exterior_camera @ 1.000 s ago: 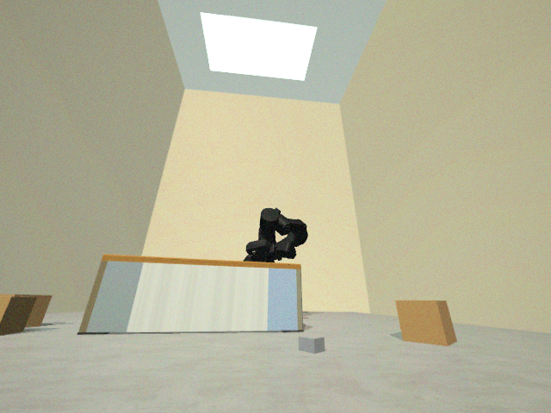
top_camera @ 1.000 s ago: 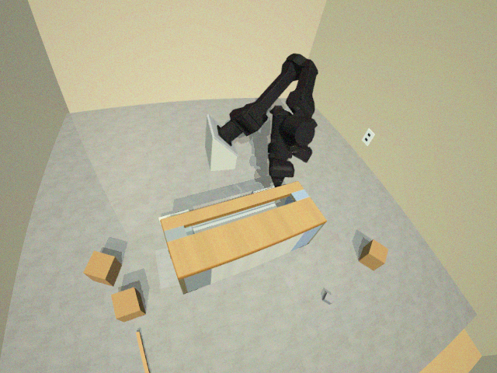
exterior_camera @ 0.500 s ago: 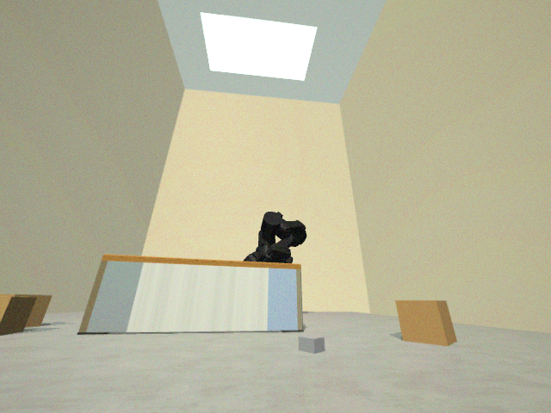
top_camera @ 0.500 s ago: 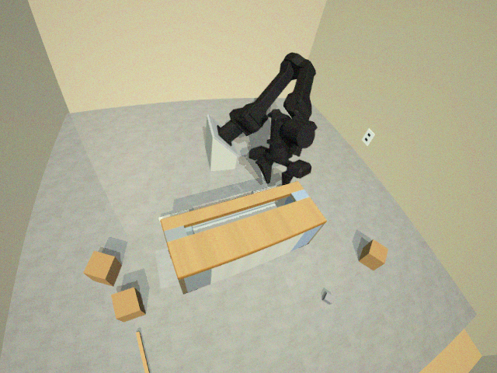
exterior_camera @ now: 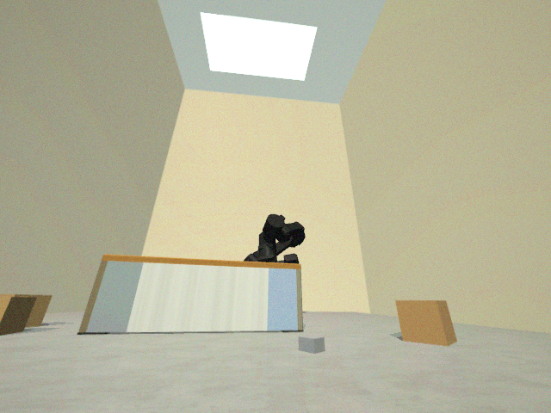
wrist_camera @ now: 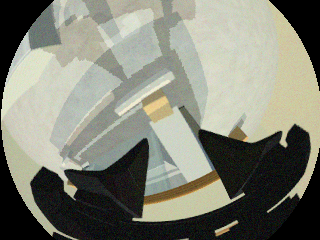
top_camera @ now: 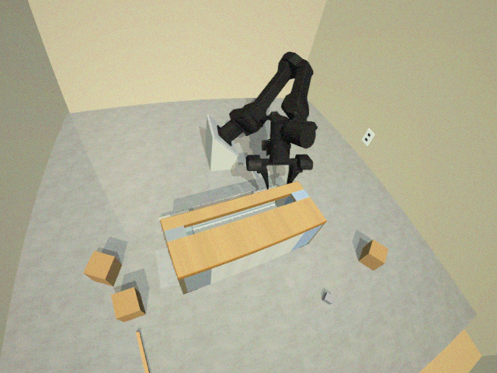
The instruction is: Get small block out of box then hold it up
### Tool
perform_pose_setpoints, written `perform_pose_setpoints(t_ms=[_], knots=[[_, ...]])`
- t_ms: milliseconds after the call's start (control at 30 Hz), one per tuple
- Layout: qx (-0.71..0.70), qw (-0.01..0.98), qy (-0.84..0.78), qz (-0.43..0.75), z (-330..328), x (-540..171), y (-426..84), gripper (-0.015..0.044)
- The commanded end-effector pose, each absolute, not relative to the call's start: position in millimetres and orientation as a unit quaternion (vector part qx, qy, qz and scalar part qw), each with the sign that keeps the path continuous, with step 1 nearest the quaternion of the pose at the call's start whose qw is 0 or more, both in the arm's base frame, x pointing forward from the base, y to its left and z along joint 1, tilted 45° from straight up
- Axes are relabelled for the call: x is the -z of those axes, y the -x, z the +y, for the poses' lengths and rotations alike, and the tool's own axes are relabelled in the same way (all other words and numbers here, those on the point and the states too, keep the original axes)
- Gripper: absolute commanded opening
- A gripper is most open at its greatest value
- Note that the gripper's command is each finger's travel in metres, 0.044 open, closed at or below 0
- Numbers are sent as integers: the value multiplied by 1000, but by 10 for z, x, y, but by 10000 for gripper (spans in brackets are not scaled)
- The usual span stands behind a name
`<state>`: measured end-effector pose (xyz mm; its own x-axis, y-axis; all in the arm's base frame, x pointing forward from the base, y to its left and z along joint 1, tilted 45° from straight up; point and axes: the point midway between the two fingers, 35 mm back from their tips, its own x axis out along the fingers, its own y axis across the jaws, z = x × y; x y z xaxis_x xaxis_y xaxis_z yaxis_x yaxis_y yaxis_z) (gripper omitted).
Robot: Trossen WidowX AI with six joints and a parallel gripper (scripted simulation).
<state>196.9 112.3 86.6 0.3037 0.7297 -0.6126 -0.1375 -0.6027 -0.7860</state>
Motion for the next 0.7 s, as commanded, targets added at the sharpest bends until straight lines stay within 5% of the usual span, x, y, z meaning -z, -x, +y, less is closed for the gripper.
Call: perform_pose_setpoints(t_ms=[0,667], knots=[[-486,243,774,-326,1167,-855,-1947,285],[-488,242,773,-325,1227,-773,-1963,285]])
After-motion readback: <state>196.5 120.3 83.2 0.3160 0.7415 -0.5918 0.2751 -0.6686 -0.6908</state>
